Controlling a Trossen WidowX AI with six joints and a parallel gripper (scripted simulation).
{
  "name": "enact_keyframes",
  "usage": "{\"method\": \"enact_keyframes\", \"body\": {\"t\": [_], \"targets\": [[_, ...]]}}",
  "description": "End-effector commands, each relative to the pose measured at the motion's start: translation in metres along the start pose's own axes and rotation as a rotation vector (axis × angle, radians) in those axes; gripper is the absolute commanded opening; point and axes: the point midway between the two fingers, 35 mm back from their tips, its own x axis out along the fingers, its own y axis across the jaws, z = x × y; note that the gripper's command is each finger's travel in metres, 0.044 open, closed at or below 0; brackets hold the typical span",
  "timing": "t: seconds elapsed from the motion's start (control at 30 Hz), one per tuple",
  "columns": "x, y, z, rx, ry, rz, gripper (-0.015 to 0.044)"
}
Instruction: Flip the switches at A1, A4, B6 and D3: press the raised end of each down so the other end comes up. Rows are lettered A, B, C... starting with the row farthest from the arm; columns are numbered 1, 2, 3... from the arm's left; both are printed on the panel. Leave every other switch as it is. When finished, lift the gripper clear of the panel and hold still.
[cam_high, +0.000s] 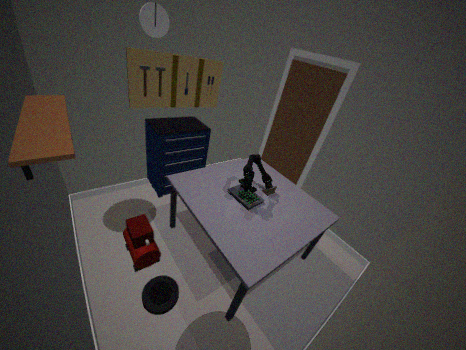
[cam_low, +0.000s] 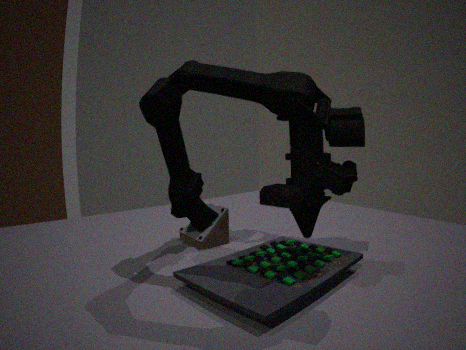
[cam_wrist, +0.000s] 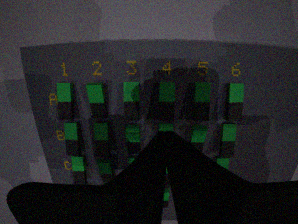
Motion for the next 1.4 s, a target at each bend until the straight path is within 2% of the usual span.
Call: {"method": "enact_keyframes", "body": {"t": [0.0, 0.77, 1.37], "targets": [[0.024, -0.005, -0.004, -0.002, -0.004, -0.009, 0.0000], [0.048, -0.005, -0.004, -0.001, -0.004, -0.010, 0.0000], [0.048, -0.005, -0.004, -0.001, -0.004, -0.010, 0.0000]]}}
